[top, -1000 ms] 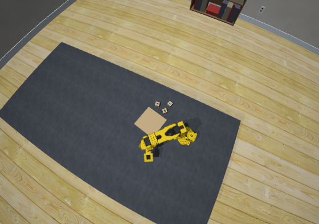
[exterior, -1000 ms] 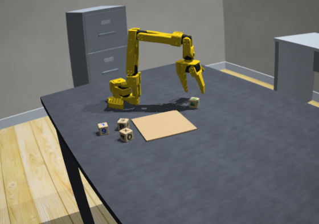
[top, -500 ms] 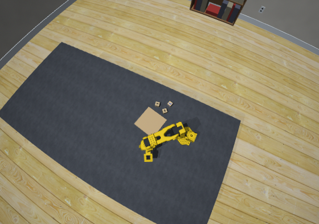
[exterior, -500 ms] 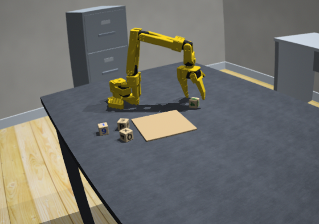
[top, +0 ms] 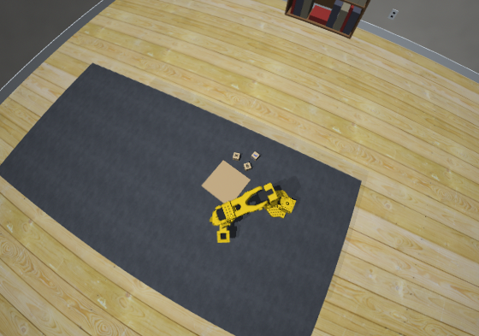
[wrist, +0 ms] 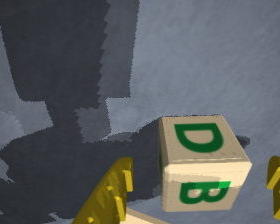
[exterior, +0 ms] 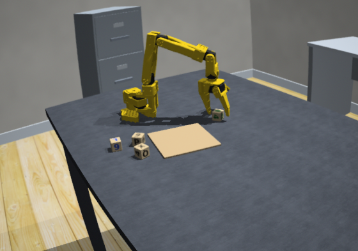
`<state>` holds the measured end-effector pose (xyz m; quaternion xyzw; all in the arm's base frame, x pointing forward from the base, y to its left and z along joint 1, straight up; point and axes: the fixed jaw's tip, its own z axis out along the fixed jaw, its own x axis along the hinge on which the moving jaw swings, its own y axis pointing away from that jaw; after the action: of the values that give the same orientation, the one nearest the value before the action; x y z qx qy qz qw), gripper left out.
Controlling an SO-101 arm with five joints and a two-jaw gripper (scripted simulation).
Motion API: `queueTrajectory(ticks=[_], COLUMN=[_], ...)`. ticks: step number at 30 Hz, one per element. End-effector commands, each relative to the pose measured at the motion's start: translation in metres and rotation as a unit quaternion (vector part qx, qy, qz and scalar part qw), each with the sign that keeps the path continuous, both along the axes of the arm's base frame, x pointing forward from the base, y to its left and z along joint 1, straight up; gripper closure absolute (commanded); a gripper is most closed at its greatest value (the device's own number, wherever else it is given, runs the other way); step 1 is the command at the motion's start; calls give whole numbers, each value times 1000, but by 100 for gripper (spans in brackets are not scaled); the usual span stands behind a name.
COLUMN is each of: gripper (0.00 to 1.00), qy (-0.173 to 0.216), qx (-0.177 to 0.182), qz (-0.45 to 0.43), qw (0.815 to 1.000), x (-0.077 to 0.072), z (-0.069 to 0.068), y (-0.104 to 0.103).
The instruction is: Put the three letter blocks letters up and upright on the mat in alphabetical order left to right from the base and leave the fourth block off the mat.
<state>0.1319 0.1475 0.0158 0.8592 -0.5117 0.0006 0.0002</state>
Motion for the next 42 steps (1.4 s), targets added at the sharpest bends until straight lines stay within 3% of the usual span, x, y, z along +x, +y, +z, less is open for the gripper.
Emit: queueTrajectory(ticks=[1, 22, 42], gripper=[68, 72, 85], qy=[-28, -29, -29], qx=[32, 32, 32], qz=[5, 5, 5], qw=[999, 999, 999], x=[6, 9, 15], z=[11, 12, 12], y=[9, 10, 13])
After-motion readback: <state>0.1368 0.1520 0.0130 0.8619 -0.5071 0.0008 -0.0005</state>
